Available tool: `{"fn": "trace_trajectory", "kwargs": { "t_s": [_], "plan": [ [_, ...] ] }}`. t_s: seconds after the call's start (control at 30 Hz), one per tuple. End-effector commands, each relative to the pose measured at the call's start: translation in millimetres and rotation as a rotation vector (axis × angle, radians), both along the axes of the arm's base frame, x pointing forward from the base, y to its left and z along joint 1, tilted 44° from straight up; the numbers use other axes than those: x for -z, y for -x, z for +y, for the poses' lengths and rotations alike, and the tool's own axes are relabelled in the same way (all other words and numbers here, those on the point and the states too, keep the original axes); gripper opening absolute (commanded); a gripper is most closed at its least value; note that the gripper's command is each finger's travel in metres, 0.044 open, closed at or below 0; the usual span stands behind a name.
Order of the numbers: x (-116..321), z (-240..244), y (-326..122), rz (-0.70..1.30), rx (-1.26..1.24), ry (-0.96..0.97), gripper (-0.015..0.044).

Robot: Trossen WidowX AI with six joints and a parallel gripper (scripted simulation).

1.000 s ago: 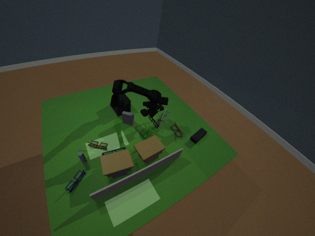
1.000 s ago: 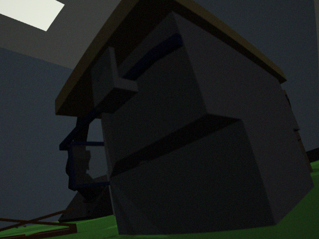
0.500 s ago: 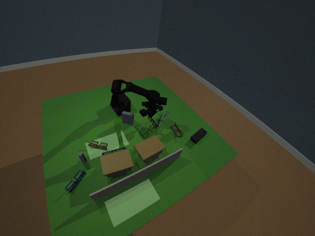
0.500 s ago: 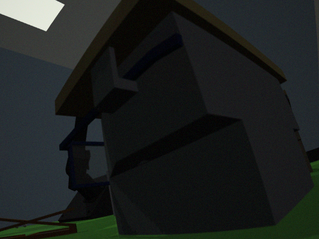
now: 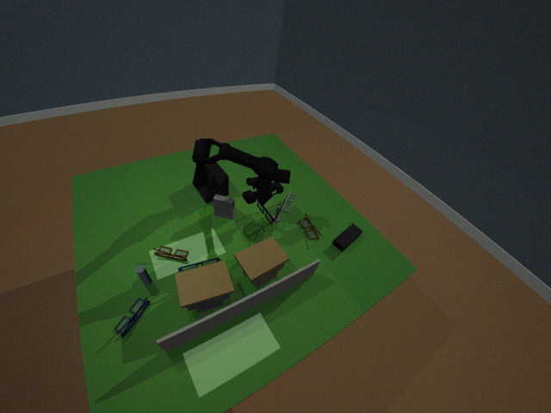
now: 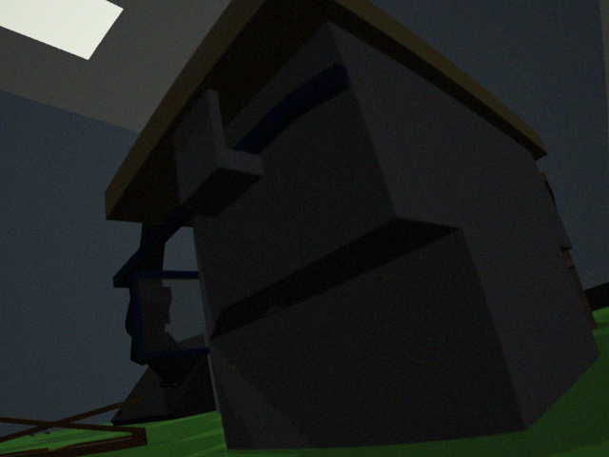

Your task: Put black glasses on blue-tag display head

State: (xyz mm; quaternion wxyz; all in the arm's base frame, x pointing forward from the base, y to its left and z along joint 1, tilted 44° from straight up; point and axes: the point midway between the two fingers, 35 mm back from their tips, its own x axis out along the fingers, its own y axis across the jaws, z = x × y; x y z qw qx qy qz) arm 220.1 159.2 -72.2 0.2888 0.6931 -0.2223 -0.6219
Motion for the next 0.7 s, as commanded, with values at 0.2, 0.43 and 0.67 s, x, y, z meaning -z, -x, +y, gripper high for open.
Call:
{"fn": "trace_trajectory", "kwargs": {
  "t_s": [0.2, 0.43, 0.67],
  "plan": [
    [-1.6, -4.7, 5.0, 0.002, 0.001, 0.006, 0.0],
    [-2.9, -6.7, 8.1, 0.002, 0.001, 0.006, 0.0],
    [-4.1, -8.6, 11.3, 0.002, 0.001, 0.006, 0.0]
  ]
}}
